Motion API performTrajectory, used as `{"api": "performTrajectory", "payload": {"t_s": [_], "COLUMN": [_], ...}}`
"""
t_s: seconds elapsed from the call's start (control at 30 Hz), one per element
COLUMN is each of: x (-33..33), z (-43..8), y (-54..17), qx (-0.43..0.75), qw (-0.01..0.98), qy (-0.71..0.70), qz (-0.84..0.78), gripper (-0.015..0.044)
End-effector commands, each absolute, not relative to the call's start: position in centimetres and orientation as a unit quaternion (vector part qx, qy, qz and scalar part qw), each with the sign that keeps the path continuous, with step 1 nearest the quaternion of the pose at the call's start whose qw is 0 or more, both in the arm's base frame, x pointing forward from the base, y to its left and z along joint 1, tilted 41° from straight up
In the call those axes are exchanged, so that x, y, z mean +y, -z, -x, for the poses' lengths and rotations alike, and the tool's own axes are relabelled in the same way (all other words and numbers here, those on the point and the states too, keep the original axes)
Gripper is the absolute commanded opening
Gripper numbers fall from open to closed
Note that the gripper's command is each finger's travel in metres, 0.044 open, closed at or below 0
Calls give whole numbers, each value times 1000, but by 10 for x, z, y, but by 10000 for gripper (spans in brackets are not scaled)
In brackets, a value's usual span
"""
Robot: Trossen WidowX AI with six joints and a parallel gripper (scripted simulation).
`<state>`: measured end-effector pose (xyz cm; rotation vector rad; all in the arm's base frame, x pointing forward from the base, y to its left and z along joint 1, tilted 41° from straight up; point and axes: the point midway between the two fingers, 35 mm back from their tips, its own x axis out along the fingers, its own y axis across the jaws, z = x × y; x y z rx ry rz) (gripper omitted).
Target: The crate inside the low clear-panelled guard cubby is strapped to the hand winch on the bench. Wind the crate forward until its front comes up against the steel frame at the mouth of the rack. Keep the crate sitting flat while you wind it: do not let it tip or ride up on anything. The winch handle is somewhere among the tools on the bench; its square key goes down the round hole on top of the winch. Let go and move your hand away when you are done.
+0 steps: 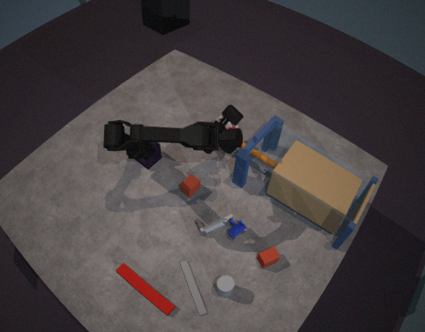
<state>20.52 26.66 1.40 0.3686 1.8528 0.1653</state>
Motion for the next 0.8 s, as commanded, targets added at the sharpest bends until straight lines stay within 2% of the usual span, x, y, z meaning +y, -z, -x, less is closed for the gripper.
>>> {"api": "performTrajectory", "payload": {"t_s": [0.0, 0.13, 0.3, 0.4, 0.77], "x": [275, 282, 294, 299, 299], "z": [-196, -189, -181, -179, -179], "y": [11, 24, 32, 32, 32], "qx": [787, 729, 601, 556, 556], "qw": [600, 640, 715, 740, 740], "qy": [112, 243, 352, 370, 370], "qz": [-83, -15, 61, 79, 79], "gripper": [440, 440, 440, 440, 440]}}
